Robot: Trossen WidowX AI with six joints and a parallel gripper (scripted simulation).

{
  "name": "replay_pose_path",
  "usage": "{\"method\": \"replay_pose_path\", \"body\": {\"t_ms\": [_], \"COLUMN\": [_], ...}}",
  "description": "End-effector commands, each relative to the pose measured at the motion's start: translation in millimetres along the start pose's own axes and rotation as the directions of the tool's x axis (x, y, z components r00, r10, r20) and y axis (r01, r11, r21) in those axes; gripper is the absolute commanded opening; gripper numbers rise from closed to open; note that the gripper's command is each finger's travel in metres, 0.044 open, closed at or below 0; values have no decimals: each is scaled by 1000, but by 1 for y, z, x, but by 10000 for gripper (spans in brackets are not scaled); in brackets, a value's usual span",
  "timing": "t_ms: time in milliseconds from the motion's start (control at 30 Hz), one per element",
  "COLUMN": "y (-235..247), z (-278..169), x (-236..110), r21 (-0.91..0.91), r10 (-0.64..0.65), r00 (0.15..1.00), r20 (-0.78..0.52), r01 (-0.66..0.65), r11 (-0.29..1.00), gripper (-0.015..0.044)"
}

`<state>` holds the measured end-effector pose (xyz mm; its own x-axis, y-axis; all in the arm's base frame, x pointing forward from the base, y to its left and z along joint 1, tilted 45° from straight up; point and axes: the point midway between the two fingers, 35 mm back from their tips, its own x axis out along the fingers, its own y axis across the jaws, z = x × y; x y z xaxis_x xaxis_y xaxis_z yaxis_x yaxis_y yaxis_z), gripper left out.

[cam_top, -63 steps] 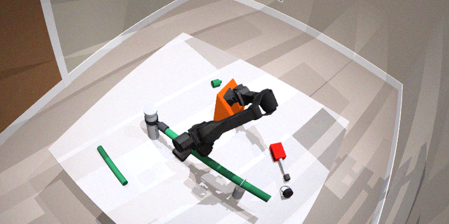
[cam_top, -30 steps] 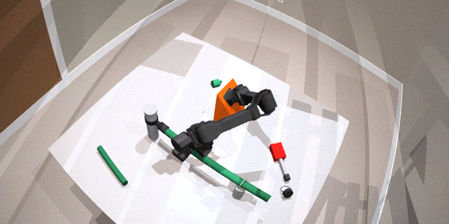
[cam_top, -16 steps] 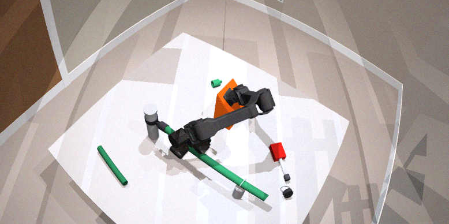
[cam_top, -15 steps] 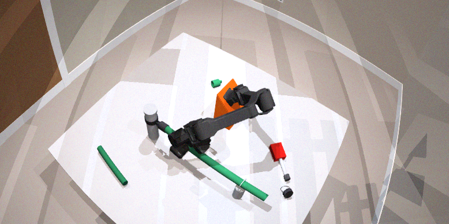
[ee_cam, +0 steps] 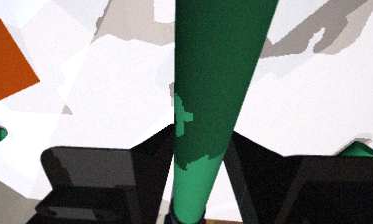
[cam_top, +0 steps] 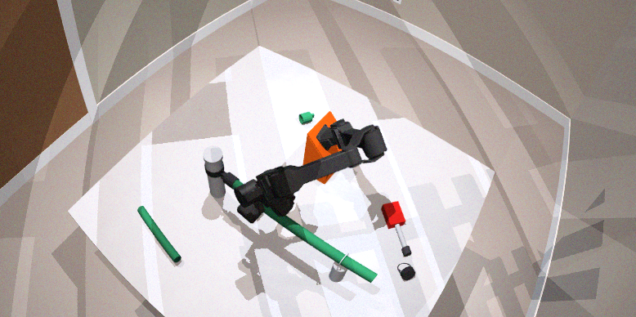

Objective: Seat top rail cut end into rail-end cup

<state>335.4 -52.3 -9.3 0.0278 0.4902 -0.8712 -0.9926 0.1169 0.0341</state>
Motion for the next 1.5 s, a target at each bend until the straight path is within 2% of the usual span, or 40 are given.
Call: {"method": "replay_pose_path", "body": {"t_ms": [0,600,933,1167,1467], "y": [-2,0,-1,-1,0], "z": [-10,-8,-8,10,18], "x": [-4,3,2,-30,-58], "r21": [10,-1,-1,-1,-8], "r10": [-15,-3,-3,-3,-10], "r00": [1000,1000,1000,1000,1000], "r20": [-16,-2,-2,-2,-4], "r01": [15,3,3,3,10], "r11": [1000,1000,1000,1000,1000], "gripper": [0,0,263,440,440]}}
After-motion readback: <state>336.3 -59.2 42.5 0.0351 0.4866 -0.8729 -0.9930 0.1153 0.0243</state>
